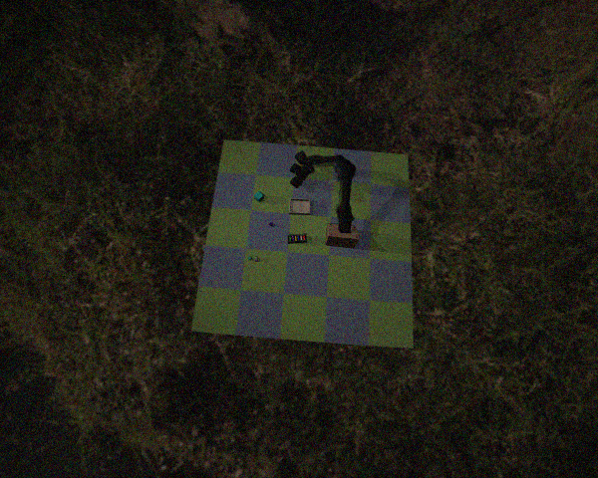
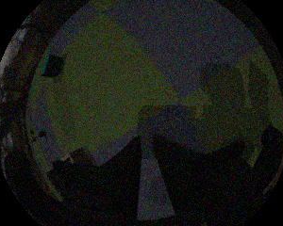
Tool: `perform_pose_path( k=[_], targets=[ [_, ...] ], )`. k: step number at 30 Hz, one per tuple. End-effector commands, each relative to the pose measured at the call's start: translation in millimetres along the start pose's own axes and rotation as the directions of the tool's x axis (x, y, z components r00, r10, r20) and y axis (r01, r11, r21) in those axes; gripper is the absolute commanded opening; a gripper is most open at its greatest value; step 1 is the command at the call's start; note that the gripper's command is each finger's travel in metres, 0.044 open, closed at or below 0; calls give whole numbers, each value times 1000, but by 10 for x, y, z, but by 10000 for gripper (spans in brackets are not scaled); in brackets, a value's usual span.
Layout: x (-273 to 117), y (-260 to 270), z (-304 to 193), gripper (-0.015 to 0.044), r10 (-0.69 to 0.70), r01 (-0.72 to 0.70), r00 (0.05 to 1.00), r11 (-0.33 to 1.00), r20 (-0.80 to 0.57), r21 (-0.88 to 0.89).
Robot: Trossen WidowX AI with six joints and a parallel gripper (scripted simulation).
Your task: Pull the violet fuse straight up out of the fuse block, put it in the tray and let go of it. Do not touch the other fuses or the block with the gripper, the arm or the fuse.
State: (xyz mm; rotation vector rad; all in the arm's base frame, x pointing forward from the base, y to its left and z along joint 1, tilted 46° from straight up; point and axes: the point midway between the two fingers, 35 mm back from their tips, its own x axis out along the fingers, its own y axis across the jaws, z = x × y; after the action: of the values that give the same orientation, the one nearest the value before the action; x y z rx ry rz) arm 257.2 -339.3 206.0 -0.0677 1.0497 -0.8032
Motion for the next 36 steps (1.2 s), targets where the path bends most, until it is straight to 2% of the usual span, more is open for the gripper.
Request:
perform_pose_path(
  k=[1, 10, 14, 20, 29, 36],
  targets=[
    [151, 620, 67, 61, 61, -58, 998, 995, -33, 85],
    [243, 1693, -117, 61, 98, -60, 985, 967, -144, 248],
    [275, 2280, -458, 61, 60, 42, 968, 918, -242, 395],
    [239, 2788, -871, 61, -22, 183, 952, 840, -306, 511],
    [138, 3367, -1468, 61, -173, 336, 937, 687, -304, 644],
    [17, 3582, -1913, 61, -281, 357, 931, 568, -233, 742]
  ],
)
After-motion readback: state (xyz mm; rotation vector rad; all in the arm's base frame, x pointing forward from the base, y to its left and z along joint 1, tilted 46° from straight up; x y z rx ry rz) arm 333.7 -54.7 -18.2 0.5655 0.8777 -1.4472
